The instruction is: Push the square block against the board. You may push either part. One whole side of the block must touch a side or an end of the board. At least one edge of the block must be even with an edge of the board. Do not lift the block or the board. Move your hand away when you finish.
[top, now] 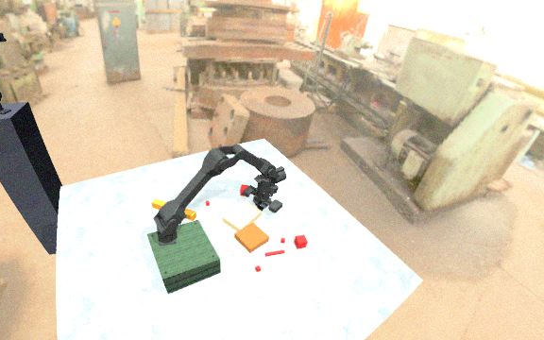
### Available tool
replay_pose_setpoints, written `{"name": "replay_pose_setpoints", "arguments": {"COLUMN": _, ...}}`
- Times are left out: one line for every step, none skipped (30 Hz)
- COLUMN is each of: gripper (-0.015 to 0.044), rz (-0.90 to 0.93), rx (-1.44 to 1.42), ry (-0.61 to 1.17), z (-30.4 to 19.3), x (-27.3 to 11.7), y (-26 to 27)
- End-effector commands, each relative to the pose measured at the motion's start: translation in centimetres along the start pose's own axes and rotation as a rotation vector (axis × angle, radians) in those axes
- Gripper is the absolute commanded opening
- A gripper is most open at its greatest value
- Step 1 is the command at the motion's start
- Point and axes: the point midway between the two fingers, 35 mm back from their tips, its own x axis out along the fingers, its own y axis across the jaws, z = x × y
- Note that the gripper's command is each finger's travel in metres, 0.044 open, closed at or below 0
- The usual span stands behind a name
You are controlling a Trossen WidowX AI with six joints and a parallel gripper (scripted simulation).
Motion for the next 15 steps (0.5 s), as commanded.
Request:
{"name": "replay_pose_setpoints", "arguments": {"gripper": 0.0000, "rz": 0.003, "rx": -0.004, "ry": 0.010, "z": -0.9, "x": 0.1, "y": 0.0}}
{"name": "replay_pose_setpoints", "arguments": {"gripper": 0.0000, "rz": 0.003, "rx": -0.004, "ry": 0.010, "z": -1.0, "x": 0.1, "y": 0.0}}
{"name": "replay_pose_setpoints", "arguments": {"gripper": 0.0000, "rz": 0.003, "rx": -0.004, "ry": 0.010, "z": -1.1, "x": 0.1, "y": 0.0}}
{"name": "replay_pose_setpoints", "arguments": {"gripper": 0.0000, "rz": 0.003, "rx": -0.004, "ry": 0.010, "z": -1.3, "x": 0.1, "y": 0.0}}
{"name": "replay_pose_setpoints", "arguments": {"gripper": 0.0000, "rz": 0.003, "rx": -0.004, "ry": 0.010, "z": -1.4, "x": 0.1, "y": 0.0}}
{"name": "replay_pose_setpoints", "arguments": {"gripper": 0.0000, "rz": 0.002, "rx": -0.004, "ry": 0.011, "z": -1.6, "x": 0.1, "y": 0.0}}
{"name": "replay_pose_setpoints", "arguments": {"gripper": 0.0000, "rz": 0.002, "rx": -0.004, "ry": 0.011, "z": -1.7, "x": 0.1, "y": -0.1}}
{"name": "replay_pose_setpoints", "arguments": {"gripper": 0.0000, "rz": 0.002, "rx": -0.004, "ry": 0.011, "z": -1.9, "x": 0.1, "y": -0.1}}
{"name": "replay_pose_setpoints", "arguments": {"gripper": 0.0000, "rz": 0.002, "rx": -0.004, "ry": 0.011, "z": -2.0, "x": 0.1, "y": -0.1}}
{"name": "replay_pose_setpoints", "arguments": {"gripper": 0.0000, "rz": 0.002, "rx": -0.004, "ry": 0.011, "z": -2.2, "x": 0.1, "y": -0.1}}
{"name": "replay_pose_setpoints", "arguments": {"gripper": 0.0000, "rz": 0.002, "rx": -0.004, "ry": 0.011, "z": -2.3, "x": 0.1, "y": -0.1}}
{"name": "replay_pose_setpoints", "arguments": {"gripper": 0.0000, "rz": 0.002, "rx": -0.004, "ry": 0.011, "z": -2.5, "x": 0.1, "y": -0.1}}
{"name": "replay_pose_setpoints", "arguments": {"gripper": 0.0000, "rz": 0.002, "rx": -0.004, "ry": 0.011, "z": -2.6, "x": 0.1, "y": -0.1}}
{"name": "replay_pose_setpoints", "arguments": {"gripper": 0.0000, "rz": 0.002, "rx": -0.004, "ry": 0.012, "z": -2.8, "x": 0.1, "y": -0.1}}
{"name": "replay_pose_setpoints", "arguments": {"gripper": 0.0000, "rz": 0.002, "rx": -0.004, "ry": 0.012, "z": -2.9, "x": 0.1, "y": -0.1}}
